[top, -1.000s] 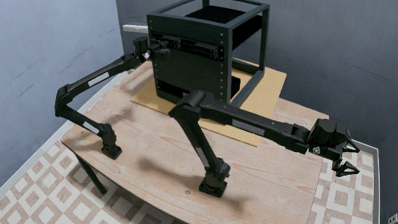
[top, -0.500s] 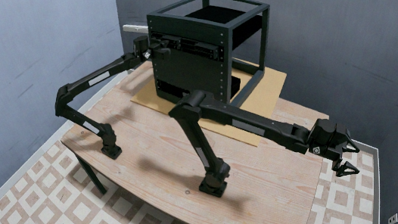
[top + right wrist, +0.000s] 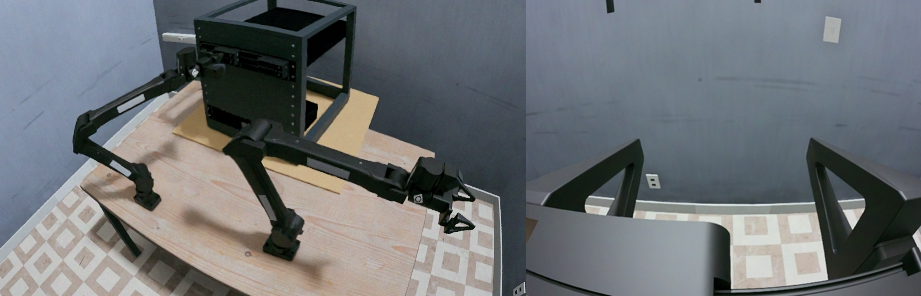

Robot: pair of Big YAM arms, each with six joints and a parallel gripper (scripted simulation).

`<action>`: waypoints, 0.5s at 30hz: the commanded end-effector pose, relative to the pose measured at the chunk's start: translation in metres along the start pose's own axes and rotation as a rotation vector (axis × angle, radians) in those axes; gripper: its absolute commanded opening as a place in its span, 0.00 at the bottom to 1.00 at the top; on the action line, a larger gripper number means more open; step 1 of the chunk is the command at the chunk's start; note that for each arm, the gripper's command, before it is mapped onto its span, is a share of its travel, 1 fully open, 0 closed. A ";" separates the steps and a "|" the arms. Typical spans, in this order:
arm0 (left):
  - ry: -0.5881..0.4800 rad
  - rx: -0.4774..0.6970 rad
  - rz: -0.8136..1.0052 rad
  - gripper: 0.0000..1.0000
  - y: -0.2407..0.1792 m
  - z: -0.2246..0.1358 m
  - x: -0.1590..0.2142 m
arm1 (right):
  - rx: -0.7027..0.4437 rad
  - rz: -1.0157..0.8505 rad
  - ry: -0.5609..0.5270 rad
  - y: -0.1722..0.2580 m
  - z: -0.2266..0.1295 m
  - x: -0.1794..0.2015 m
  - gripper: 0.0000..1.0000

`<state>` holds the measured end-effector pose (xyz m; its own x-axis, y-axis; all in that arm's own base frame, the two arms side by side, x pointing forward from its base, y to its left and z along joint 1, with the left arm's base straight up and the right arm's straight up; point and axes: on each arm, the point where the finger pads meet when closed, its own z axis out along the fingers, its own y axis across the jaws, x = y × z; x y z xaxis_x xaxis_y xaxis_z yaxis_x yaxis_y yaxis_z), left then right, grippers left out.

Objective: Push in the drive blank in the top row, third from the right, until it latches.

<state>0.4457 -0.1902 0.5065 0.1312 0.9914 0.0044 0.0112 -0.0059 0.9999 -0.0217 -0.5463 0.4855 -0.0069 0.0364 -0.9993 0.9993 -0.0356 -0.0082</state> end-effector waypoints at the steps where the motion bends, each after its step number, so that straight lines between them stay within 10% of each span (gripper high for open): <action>1: 0.009 -0.082 -0.029 0.00 0.051 0.007 0.005 | 0.013 0.008 -0.036 -0.006 -0.002 -0.015 1.00; 15: 0.005 -0.094 -0.032 0.00 0.056 0.023 0.005 | 0.013 0.008 -0.036 -0.006 -0.002 -0.015 1.00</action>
<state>0.4690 -0.1927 0.5007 0.1298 0.9915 0.0112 0.0279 -0.0150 0.9995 -0.0217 -0.5463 0.4855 -0.0069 0.0364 -0.9993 0.9993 -0.0356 -0.0082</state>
